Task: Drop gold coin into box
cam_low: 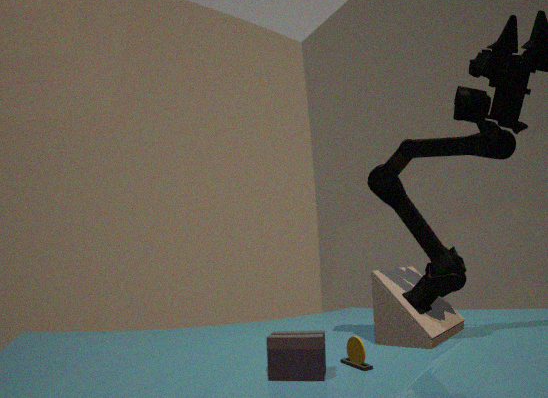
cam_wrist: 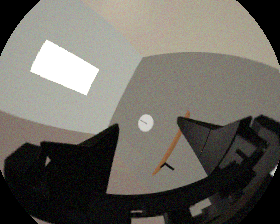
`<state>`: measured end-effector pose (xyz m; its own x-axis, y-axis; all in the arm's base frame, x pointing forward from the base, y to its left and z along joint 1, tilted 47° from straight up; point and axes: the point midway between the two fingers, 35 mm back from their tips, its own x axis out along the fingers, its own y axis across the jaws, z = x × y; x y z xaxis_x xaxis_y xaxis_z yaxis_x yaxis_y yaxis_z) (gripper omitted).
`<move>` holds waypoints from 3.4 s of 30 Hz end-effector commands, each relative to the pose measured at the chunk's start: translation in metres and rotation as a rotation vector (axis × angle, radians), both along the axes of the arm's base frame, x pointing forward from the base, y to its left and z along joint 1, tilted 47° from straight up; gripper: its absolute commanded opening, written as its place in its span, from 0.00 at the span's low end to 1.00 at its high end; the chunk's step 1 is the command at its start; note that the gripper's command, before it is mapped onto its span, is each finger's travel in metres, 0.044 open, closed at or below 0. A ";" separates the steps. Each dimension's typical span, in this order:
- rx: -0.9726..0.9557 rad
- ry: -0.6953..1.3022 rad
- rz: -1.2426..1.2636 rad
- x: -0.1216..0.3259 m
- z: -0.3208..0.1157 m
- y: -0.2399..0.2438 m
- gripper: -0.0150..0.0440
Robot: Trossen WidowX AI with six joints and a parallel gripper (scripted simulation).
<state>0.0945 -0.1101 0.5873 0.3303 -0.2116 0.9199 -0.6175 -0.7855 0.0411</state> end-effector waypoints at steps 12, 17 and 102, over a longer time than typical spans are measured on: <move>-0.408 -0.229 -0.334 -0.079 0.024 0.119 0.53; -0.615 -0.290 -0.441 -0.086 0.018 0.184 0.53; -0.536 2.194 1.367 0.126 -0.577 0.066 0.53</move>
